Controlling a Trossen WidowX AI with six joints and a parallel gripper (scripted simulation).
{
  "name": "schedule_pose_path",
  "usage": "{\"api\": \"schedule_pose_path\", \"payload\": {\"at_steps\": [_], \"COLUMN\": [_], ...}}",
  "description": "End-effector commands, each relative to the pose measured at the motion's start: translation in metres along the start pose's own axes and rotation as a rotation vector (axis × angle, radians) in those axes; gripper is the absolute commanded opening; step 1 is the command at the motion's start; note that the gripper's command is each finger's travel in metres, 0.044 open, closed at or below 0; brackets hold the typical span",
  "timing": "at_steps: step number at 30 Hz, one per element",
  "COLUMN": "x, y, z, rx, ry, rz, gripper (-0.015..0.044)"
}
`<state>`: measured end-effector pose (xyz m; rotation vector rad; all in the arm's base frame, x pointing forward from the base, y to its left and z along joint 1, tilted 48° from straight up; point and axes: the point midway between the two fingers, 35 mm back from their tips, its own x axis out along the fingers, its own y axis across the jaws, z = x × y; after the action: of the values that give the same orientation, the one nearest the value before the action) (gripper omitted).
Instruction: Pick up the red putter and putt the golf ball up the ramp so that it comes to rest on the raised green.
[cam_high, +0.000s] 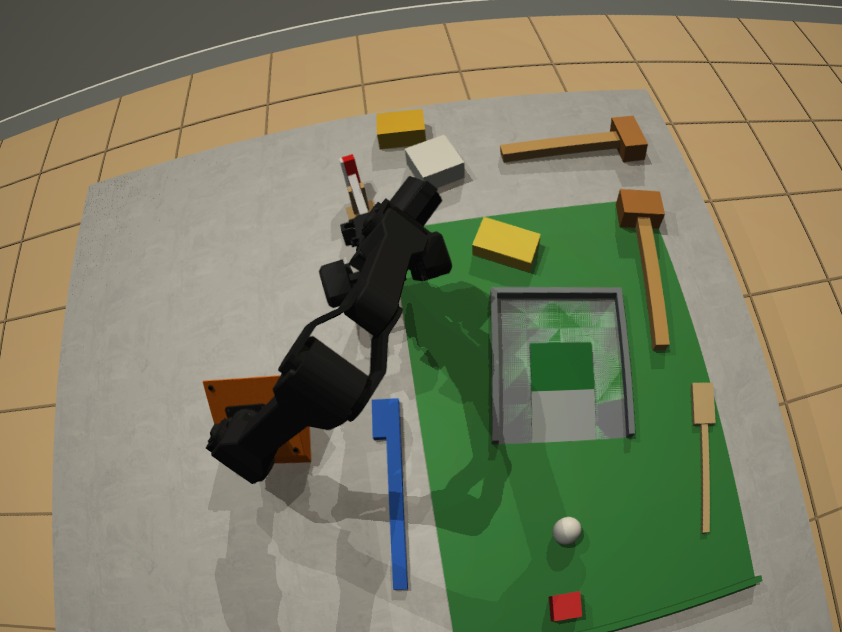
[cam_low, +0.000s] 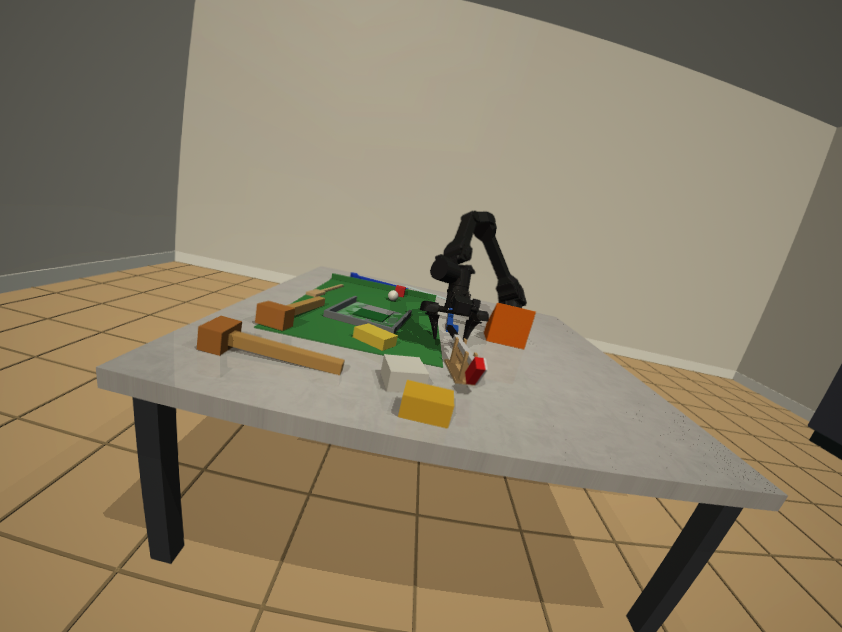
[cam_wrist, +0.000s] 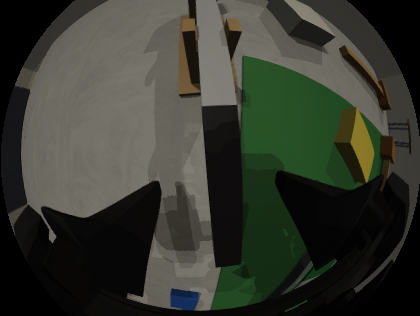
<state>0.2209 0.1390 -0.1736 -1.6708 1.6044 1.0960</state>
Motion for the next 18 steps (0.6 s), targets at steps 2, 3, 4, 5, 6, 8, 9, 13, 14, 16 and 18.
{"api": "schedule_pose_path", "payload": {"at_steps": [2,3,4,5,6,8,9,13,14,16,18], "x": [-0.0001,-0.0001,-0.0001,-0.0001,-0.0001,-0.0001,-0.0001,-0.0001,-0.0001,-0.0001,-0.0001], "y": [-0.0001,-0.0001,-0.0001,-0.0001,-0.0001,-0.0001,-0.0001,-0.0001,-0.0001,-0.0001,-0.0001], "z": [0.0000,0.0000,0.0000,0.0000,0.0000,0.0000,0.0000,0.0000,0.0000,0.0000,0.0000], "rx": [0.000,0.000,0.000,0.000,0.000,0.000,0.000,0.000,0.000,0.000,0.000], "ry": [0.000,0.000,0.000,0.000,0.000,0.000,0.000,0.000,0.000,0.000,0.000], "rz": [0.000,0.000,0.000,0.000,0.000,0.000,0.000,0.000,0.000,0.000,0.000], "gripper": [0.0309,0.0282,0.0256,0.0230,0.0204,0.0151,0.0125,0.0059,0.0053,0.0039,0.0026]}}
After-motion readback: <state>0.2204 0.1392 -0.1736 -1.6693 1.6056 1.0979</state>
